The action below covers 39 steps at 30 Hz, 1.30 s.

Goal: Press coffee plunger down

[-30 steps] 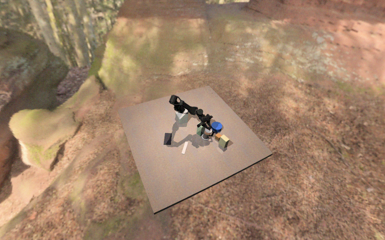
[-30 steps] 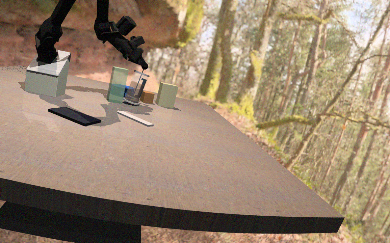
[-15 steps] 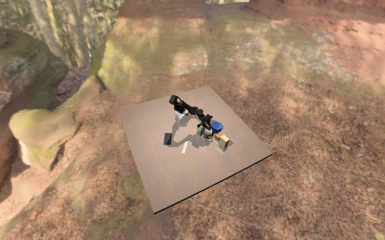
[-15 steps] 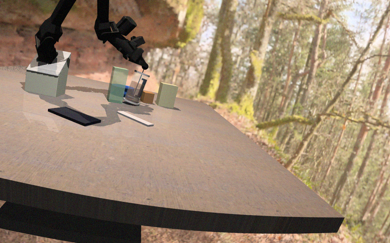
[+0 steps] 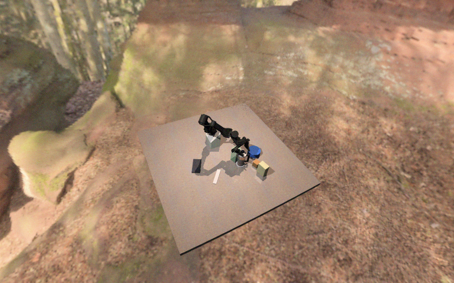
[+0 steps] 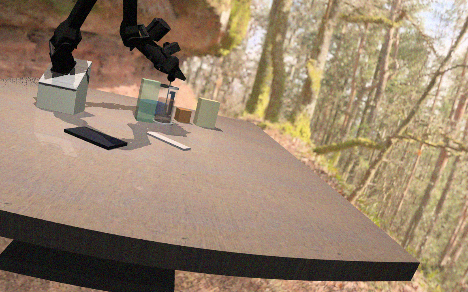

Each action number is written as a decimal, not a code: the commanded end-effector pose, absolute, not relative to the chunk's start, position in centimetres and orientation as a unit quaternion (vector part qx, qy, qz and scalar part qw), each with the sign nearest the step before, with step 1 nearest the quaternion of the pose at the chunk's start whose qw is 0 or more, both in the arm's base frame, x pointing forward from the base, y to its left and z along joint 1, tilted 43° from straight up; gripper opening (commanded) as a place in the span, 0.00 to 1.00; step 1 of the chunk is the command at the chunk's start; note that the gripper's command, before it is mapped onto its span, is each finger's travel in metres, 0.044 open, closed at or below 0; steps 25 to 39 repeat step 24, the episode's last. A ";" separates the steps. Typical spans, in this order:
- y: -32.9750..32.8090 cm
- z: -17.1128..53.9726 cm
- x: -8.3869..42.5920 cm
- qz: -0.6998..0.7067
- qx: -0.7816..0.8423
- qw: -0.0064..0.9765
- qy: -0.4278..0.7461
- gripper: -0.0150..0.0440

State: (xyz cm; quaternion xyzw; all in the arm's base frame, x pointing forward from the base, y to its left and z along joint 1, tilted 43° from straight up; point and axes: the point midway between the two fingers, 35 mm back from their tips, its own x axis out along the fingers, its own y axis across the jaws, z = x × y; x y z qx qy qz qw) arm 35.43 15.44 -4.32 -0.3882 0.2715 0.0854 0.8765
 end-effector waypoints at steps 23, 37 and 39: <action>19.4 2.1 31.9 0.084 -0.391 0.874 0.277 1.00; 19.4 2.1 31.9 0.084 -0.391 0.874 0.277 1.00; 19.4 2.1 31.9 0.084 -0.391 0.874 0.277 1.00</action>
